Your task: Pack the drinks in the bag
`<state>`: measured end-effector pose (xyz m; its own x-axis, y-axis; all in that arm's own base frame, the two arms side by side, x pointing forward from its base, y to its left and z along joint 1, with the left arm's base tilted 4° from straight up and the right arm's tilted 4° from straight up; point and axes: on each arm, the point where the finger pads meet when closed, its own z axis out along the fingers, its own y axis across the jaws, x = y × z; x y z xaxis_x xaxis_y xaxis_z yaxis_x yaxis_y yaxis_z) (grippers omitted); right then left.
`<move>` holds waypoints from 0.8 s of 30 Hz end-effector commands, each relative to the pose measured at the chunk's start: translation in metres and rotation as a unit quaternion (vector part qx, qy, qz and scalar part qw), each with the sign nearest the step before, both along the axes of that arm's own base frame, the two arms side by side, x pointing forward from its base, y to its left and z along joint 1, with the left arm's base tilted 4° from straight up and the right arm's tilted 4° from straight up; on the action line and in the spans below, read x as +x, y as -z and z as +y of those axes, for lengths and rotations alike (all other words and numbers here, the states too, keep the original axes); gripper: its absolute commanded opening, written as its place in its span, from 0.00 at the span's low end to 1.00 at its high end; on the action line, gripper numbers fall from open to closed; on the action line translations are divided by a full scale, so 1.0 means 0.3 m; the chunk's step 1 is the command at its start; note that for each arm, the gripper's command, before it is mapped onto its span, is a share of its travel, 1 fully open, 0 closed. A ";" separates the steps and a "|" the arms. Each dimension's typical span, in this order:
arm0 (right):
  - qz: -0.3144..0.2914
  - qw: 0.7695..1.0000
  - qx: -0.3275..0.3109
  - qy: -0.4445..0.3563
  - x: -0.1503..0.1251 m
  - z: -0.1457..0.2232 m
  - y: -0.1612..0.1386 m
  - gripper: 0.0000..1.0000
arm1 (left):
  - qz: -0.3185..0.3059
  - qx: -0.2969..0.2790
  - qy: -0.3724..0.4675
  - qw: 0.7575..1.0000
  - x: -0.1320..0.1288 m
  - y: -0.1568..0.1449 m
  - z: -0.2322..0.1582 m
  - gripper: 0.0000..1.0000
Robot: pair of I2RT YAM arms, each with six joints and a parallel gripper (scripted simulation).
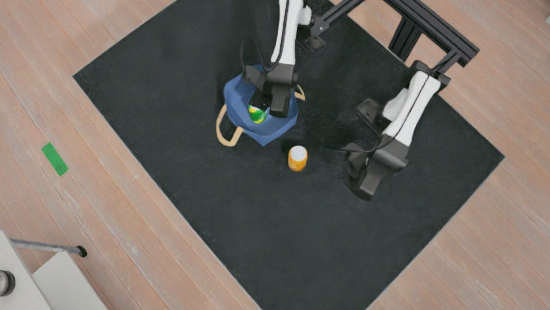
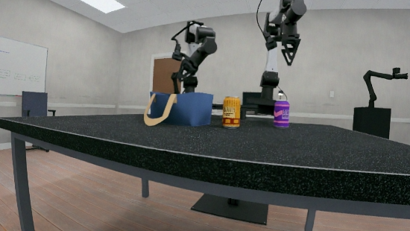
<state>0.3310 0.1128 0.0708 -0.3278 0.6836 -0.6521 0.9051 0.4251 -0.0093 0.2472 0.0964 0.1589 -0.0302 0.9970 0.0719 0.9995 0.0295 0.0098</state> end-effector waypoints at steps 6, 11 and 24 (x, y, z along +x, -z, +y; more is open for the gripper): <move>-0.006 1.000 0.008 0.004 0.003 0.014 -0.093 0.86 | -0.016 -0.002 0.000 1.000 0.000 -0.022 -0.008 1.00; -0.008 1.000 0.009 -0.002 -0.016 0.020 -0.158 0.86 | -0.016 -0.002 0.000 1.000 0.000 -0.022 -0.008 1.00; -0.006 1.000 -0.003 0.002 -0.022 -0.058 -0.120 0.86 | -0.016 -0.002 0.000 1.000 0.000 -0.022 -0.008 1.00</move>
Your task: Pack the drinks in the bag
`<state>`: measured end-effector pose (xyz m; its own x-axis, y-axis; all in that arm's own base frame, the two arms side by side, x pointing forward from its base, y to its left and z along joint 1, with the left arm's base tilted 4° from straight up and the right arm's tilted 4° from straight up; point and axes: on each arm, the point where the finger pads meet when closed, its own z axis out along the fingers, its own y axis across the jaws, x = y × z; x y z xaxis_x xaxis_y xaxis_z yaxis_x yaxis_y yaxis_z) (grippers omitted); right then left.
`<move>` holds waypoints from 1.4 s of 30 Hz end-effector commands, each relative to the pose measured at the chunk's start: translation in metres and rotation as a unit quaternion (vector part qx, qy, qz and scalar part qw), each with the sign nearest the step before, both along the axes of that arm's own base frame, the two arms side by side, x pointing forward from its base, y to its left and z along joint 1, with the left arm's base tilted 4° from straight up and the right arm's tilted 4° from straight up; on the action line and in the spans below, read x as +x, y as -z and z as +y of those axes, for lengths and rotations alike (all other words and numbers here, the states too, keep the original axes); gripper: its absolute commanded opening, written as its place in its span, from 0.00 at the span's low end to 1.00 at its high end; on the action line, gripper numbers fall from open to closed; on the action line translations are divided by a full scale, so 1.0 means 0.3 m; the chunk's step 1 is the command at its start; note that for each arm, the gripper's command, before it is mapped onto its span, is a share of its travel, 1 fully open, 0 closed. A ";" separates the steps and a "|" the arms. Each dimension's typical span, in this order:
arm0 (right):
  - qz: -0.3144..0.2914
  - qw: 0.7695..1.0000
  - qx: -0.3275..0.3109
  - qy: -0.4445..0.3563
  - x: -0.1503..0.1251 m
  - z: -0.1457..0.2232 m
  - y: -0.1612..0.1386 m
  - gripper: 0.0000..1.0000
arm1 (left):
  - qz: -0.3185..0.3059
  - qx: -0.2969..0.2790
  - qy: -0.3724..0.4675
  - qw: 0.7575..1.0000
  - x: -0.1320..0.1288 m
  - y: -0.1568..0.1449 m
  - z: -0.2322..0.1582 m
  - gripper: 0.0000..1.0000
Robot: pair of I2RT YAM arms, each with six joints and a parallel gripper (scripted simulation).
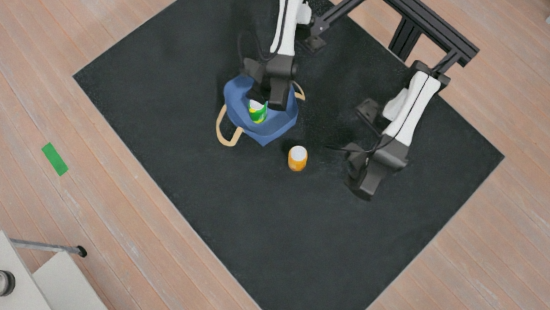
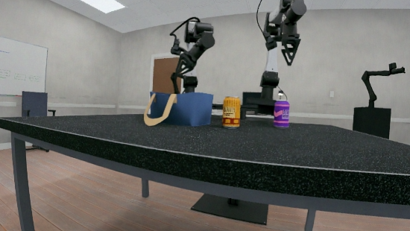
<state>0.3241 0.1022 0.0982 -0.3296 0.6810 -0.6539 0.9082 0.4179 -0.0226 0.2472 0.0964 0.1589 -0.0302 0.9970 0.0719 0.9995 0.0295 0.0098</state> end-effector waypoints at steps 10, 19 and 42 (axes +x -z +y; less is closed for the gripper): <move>-0.016 1.000 0.004 -0.010 -0.019 -0.111 -0.027 0.86 | -0.016 -0.002 0.000 1.000 0.000 -0.022 -0.008 1.00; -0.015 1.000 0.004 -0.012 -0.041 -0.174 -0.027 0.86 | -0.016 -0.002 0.000 1.000 0.000 -0.022 -0.008 1.00; -0.011 1.000 0.002 -0.011 -0.094 -0.313 -0.030 0.86 | -0.016 -0.002 0.000 1.000 0.000 -0.022 -0.008 1.00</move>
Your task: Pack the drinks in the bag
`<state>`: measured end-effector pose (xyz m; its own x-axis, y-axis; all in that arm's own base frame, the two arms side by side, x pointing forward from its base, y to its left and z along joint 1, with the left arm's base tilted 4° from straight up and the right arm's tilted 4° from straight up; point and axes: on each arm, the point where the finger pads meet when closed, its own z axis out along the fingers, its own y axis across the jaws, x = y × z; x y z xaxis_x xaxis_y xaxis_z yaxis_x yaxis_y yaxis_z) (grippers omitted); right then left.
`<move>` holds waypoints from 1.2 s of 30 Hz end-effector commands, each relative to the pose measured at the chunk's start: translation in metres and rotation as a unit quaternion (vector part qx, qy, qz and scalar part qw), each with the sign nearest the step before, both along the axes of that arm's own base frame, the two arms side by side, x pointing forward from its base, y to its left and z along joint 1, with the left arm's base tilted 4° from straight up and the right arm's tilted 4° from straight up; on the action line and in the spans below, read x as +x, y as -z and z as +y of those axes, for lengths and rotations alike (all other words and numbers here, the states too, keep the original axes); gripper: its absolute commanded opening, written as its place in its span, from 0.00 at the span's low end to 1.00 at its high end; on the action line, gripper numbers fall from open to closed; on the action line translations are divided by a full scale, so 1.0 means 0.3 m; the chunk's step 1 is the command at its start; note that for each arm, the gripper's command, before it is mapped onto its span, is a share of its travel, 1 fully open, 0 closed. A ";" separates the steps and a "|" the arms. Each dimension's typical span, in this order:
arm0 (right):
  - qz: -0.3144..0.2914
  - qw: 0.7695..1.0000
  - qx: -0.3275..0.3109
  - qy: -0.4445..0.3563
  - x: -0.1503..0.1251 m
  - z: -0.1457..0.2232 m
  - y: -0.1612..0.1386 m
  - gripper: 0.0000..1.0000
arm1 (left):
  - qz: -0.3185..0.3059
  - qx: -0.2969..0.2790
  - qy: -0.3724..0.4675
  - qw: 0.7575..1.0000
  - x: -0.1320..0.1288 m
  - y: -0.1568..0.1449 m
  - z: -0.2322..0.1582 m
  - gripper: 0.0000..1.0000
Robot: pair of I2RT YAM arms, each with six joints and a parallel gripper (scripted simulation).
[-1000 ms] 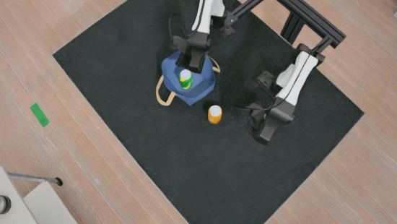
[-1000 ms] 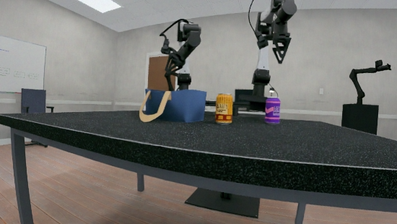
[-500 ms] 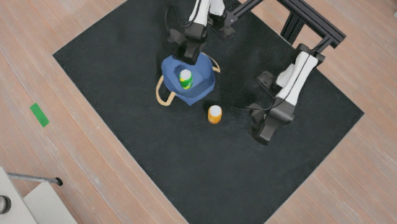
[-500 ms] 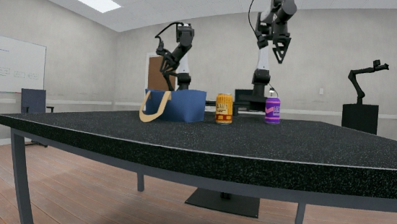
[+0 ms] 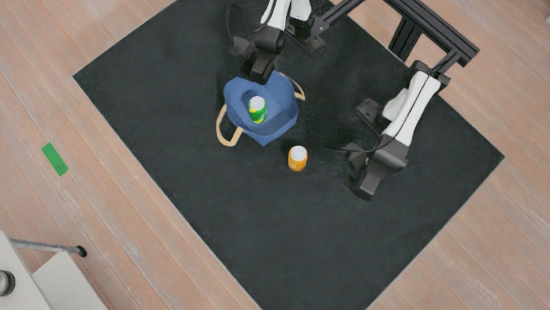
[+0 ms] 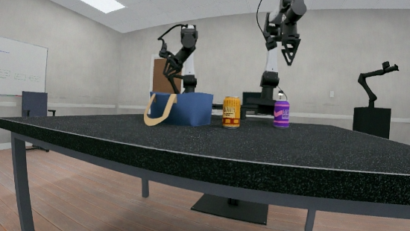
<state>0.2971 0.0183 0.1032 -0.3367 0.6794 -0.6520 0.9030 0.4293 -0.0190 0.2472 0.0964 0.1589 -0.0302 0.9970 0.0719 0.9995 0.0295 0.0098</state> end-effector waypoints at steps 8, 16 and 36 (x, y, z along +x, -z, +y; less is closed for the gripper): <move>-0.006 1.000 0.004 0.003 -0.036 -0.097 -0.012 0.86 | -0.016 -0.002 0.000 1.000 0.000 -0.022 -0.008 1.00; -0.006 1.000 0.005 -0.008 -0.049 -0.161 -0.017 0.86 | -0.016 -0.002 0.000 1.000 0.000 -0.022 -0.008 1.00; -0.005 1.000 0.004 -0.012 -0.104 -0.326 -0.024 0.86 | -0.016 -0.002 0.000 1.000 0.000 -0.022 -0.008 1.00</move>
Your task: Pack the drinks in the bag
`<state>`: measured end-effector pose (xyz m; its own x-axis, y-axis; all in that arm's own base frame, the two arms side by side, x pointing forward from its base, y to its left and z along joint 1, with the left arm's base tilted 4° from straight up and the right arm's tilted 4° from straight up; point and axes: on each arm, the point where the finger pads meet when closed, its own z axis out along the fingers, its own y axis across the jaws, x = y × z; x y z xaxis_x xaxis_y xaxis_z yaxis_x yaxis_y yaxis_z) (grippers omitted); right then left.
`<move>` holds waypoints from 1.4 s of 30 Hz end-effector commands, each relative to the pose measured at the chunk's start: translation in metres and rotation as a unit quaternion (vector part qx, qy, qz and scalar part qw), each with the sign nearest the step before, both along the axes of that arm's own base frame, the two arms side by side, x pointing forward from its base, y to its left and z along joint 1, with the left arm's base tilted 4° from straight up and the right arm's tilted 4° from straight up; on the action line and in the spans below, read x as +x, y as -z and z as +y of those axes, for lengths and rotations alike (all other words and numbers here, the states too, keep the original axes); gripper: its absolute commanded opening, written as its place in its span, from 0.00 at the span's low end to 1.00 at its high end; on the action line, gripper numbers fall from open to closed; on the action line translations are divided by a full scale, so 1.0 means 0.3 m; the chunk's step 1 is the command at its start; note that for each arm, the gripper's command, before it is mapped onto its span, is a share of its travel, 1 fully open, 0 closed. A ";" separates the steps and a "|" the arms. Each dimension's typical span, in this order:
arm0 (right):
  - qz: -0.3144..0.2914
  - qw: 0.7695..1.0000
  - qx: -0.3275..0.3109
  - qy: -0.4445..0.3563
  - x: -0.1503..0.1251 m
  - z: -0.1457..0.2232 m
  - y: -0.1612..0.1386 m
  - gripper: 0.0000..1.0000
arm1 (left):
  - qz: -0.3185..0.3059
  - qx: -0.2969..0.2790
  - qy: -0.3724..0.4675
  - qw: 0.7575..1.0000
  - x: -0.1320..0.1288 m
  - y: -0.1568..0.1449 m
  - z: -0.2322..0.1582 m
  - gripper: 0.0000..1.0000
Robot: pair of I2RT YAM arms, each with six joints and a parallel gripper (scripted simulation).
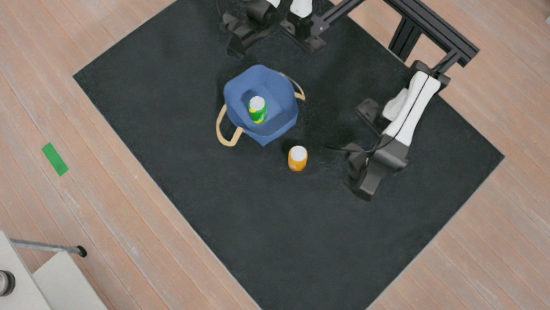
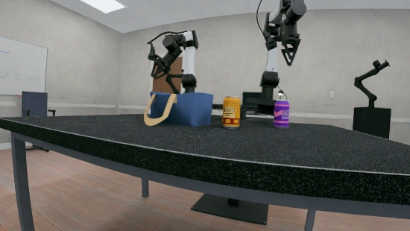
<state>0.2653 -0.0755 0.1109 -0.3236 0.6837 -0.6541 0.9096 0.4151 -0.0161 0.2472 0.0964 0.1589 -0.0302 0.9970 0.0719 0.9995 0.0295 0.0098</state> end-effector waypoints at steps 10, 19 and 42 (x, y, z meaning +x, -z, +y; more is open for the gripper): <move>0.019 1.000 0.025 0.001 0.006 -0.015 -0.009 0.86 | -0.016 -0.002 0.000 1.000 0.000 -0.022 -0.008 1.00; 0.112 0.963 0.228 0.090 -0.108 -0.080 -0.057 0.86 | -0.016 -0.002 0.000 1.000 0.000 -0.022 -0.008 1.00; 0.089 0.920 0.327 0.200 -0.175 -0.227 -0.132 0.86 | -0.016 -0.002 0.000 1.000 0.000 -0.022 -0.008 1.00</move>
